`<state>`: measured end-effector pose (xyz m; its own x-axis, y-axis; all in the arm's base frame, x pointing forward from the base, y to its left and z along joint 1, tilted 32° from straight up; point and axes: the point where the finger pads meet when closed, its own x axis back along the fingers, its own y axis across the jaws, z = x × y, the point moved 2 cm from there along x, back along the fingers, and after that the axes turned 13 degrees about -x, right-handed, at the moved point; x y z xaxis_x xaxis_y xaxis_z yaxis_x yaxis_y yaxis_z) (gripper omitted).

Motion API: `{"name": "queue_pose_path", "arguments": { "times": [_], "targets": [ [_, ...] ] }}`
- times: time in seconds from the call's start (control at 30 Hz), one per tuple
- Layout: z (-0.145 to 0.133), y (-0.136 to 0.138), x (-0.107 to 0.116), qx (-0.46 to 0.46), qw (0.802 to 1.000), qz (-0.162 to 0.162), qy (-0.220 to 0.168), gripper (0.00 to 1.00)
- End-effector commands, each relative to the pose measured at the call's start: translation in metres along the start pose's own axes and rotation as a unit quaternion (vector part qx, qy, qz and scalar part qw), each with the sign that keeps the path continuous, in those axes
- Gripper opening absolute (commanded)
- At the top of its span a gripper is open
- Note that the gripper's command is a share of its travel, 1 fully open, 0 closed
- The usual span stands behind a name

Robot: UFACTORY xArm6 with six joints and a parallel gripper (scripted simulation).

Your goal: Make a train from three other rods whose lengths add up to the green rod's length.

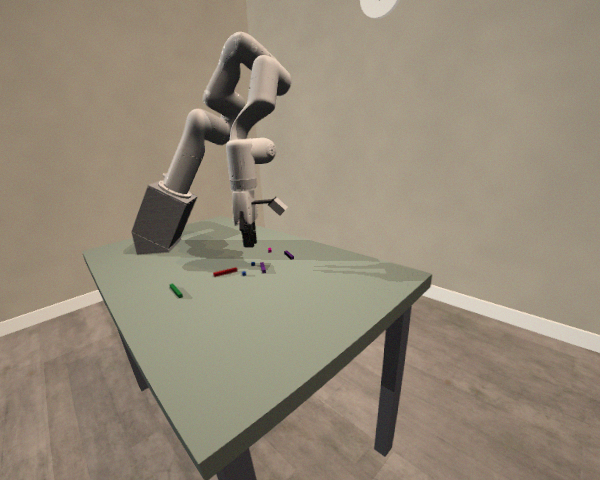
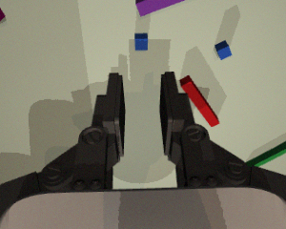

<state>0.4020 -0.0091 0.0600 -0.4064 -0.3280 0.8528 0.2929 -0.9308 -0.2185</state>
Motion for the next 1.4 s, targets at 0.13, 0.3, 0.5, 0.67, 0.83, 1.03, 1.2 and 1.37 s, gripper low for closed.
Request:
{"name": "queue_pose_path", "arguments": {
  "times": [0.13,0.3,0.5,0.67,0.83,1.03,1.2,1.37],
  "targets": [
    [0.001,0.0,0.001,0.0,1.0,0.0,0.001,0.24],
    [0.001,0.0,0.001,0.0,1.0,0.0,0.001,0.24],
    [0.001,0.0,0.001,0.0,1.0,0.0,0.001,0.24],
    [0.001,0.0,0.0,0.0,1.0,0.0,0.001,0.24],
    [0.001,0.0,0.0,0.0,1.0,0.0,0.001,0.24],
    [0.001,0.0,-0.004,0.0,1.0,0.0,0.001,0.24],
    [0.001,0.0,-0.008,0.0,1.0,0.0,0.0,0.24],
    [0.001,0.0,-0.012,0.0,1.0,0.0,0.0,0.24]
  ]
}}
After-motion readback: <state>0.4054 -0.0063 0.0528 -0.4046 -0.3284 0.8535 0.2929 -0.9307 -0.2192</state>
